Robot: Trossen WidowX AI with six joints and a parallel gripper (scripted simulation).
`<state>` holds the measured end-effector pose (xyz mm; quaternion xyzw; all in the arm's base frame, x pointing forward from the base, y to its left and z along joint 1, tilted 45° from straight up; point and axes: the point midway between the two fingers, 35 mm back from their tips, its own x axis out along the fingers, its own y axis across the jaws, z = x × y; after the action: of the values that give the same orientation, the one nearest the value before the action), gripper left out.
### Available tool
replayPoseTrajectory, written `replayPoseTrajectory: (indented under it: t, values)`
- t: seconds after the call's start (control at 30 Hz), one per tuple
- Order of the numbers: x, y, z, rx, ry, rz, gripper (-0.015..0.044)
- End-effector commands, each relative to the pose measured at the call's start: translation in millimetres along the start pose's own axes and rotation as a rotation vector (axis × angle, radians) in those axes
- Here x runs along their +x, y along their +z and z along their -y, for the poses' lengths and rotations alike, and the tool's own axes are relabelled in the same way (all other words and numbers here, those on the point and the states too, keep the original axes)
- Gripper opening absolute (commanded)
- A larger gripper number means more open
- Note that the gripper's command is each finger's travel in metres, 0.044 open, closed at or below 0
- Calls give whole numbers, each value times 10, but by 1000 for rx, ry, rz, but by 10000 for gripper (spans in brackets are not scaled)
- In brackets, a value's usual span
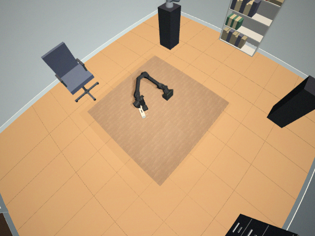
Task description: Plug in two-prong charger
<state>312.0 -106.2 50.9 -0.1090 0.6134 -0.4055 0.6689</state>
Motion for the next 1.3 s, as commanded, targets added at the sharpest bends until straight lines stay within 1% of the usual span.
replayPoseTrajectory:
  t: [0.0, 1.27]
  values:
    - [-20, 111, 9, 24, 5, 24, 0]
    - [-49, 195, 16, 25, 5, 24, 0]
